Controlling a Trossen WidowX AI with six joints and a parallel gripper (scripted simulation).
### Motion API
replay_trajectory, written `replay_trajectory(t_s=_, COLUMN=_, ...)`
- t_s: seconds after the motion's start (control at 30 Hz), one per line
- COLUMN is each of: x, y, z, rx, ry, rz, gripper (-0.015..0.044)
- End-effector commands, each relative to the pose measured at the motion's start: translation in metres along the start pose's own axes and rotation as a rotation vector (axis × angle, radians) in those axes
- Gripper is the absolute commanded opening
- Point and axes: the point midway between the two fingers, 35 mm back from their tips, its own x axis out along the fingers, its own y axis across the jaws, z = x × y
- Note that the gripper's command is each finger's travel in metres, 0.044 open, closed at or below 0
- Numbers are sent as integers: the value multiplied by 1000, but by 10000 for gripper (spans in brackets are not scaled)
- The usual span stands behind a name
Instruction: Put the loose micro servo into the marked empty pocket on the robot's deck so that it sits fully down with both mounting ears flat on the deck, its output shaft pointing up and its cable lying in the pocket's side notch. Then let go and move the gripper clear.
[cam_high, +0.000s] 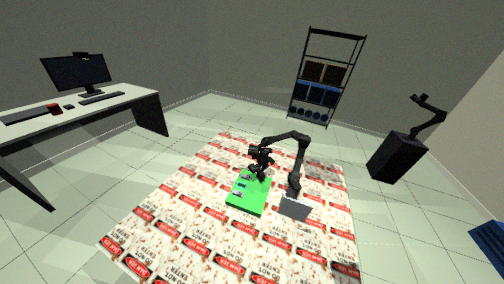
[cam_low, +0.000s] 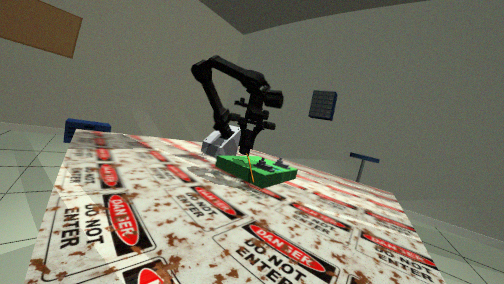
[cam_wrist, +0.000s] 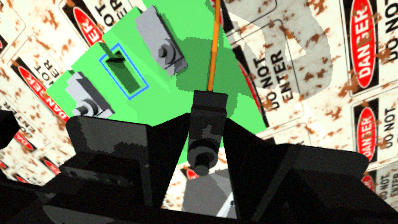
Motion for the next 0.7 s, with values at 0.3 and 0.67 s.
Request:
replay_trajectory(t_s=0.3, x=2, y=54, z=-42, rx=-10, ry=11, rz=-1, gripper=0)
replay_trajectory(t_s=0.67, x=2, y=73, z=-57, rx=-66, ry=11, rz=-1, gripper=0)
